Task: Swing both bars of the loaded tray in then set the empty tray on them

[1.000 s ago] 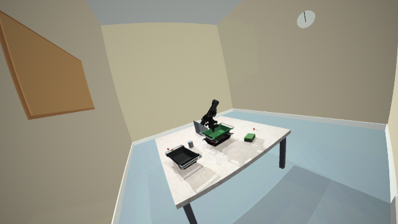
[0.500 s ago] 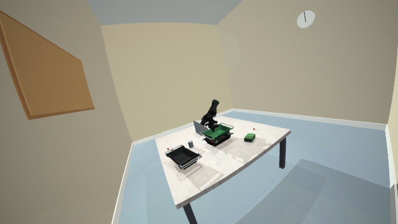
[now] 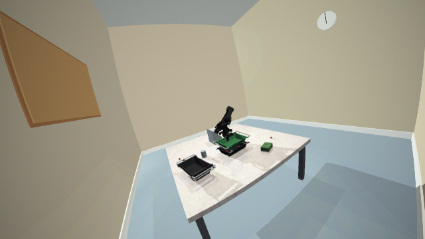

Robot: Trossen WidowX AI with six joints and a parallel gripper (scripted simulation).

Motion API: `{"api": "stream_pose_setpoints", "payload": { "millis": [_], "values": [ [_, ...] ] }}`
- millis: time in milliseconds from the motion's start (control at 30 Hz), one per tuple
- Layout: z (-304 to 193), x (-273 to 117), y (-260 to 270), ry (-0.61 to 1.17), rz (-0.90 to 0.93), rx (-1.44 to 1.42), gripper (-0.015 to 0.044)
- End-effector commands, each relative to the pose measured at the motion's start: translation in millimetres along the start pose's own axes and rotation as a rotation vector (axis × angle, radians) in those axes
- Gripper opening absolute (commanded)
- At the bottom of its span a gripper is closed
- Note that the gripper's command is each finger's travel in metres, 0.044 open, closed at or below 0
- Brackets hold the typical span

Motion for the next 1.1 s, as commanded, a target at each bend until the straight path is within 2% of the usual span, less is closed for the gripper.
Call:
{"api": "stream_pose_setpoints", "payload": {
  "millis": [0, 867, 1067],
  "values": [
    [2.3, 5.8, 3.5, -0.002, 0.029, 0.008, 0.0],
    [0.1, 0.5, 0.1, 0.0, 0.001, 0.0, 0.0],
    [1.6, 10.5, 4.2, -0.001, 0.021, 0.006, 0.0]
  ]
}}
Point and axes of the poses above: the point midway between the two fingers, 35 mm back from their tips, its own x axis out along the fingers, its own y axis across the jaws, z = x × y, the point moved 6 cm from there along -x, back along the fingers, and after that the axes turned 1 degree about -x, right-handed, at the moved point
